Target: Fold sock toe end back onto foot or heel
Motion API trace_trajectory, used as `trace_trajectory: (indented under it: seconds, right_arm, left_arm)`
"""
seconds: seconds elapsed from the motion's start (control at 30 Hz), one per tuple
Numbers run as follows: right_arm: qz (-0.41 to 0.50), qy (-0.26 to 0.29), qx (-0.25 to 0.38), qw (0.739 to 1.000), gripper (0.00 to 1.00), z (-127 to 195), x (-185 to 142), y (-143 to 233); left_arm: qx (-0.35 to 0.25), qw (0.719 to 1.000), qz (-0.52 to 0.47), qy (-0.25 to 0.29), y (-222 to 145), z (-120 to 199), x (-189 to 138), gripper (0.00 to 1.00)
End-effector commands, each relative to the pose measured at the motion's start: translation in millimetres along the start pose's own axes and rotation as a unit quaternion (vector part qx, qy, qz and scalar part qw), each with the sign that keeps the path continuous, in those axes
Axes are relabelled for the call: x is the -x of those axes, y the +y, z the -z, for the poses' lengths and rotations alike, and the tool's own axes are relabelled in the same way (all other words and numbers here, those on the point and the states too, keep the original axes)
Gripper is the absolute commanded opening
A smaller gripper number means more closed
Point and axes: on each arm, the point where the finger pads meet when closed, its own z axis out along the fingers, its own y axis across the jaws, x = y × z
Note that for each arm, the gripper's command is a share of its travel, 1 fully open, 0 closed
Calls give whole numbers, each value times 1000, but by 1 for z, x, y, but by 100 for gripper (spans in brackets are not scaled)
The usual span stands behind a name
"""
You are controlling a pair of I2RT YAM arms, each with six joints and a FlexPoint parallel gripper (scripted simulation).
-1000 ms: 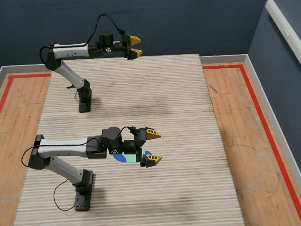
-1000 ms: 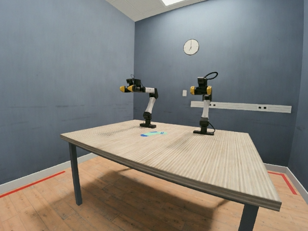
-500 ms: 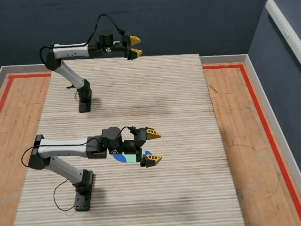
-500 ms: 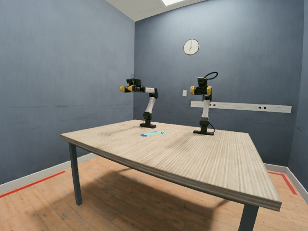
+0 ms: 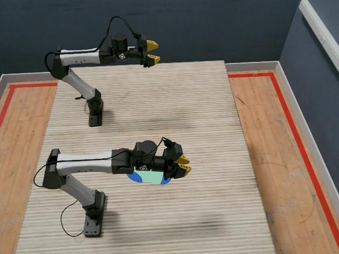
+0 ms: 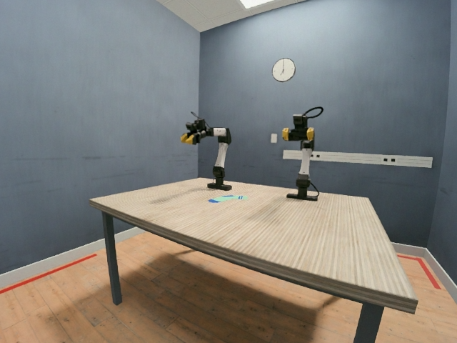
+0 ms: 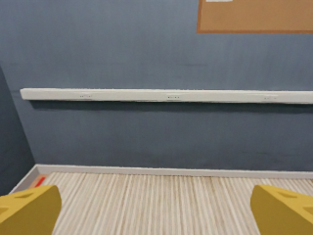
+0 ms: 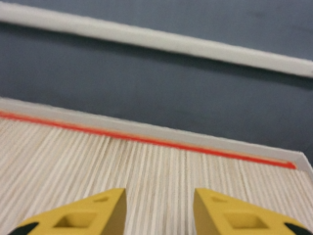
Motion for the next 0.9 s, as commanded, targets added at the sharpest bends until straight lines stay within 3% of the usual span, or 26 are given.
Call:
trace_trajectory:
  seconds: [0.0, 0.23, 0.5, 0.57, 0.87]
  right_arm:
    - [32, 58, 21, 998, 34, -6, -16, 12]
    - [92, 139, 74, 983, 34, -29, -49, 41]
    - [170, 227, 143, 948, 34, -45, -91, 79]
    - [170, 227, 143, 948, 34, -45, -91, 79]
    - [255, 317, 231, 884, 34, -52, -140, 119]
  left_arm:
    - [0, 1000, 1, -12, 0, 3, 9, 100]
    - [0, 1000, 1, -12, 0, 3, 9, 100]
    - [0, 1000, 1, -12, 0, 3, 9, 100]
    - [0, 1000, 1, -12, 0, 3, 9, 100]
    - [0, 1000, 1, -12, 0, 3, 9, 100]
